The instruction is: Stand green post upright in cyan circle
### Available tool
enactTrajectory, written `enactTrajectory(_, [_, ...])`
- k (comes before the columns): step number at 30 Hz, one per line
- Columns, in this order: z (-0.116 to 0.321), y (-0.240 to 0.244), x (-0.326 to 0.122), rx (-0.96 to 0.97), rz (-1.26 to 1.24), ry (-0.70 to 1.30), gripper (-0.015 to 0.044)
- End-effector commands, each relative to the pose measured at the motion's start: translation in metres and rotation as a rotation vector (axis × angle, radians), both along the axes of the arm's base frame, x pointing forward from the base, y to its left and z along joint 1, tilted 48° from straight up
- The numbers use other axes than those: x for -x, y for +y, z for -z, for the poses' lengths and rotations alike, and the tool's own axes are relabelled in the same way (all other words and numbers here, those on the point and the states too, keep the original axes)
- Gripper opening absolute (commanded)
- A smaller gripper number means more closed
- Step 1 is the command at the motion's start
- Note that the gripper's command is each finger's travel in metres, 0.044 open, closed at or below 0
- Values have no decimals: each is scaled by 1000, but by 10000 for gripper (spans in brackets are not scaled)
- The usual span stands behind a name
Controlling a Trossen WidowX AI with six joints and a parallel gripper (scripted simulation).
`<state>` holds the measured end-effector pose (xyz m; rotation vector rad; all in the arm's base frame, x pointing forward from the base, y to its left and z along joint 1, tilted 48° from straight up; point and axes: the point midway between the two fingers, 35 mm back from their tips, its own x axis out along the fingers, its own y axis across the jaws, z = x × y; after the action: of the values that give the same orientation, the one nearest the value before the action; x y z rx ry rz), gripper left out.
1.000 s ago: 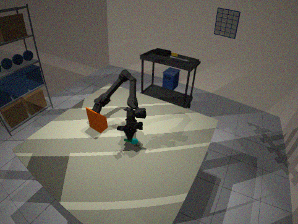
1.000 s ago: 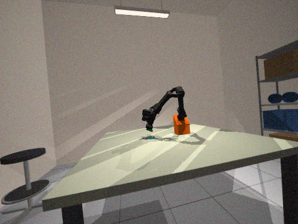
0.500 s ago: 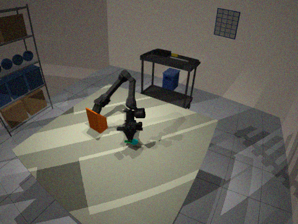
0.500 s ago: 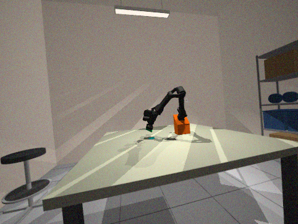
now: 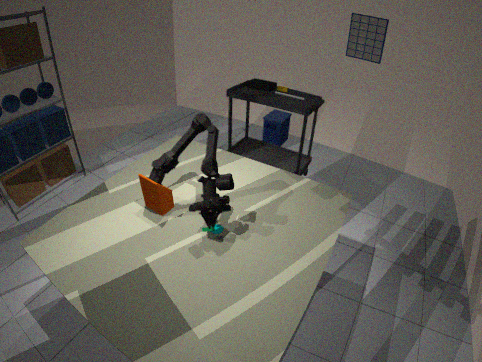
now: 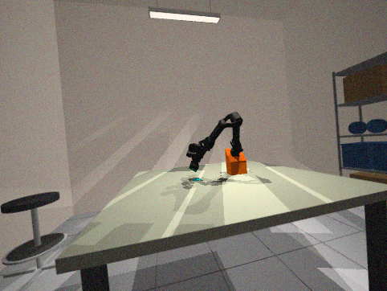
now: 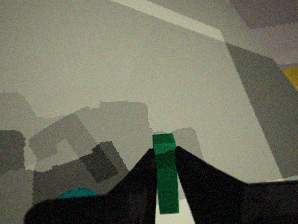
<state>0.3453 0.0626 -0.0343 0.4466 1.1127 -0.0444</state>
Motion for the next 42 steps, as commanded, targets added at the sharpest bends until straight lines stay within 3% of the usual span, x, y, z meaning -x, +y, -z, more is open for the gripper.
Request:
enactTrajectory(1, [-3,0,0,6,21,-29,23])
enactTrajectory(42, [-18,3,3,27,174,-261,23])
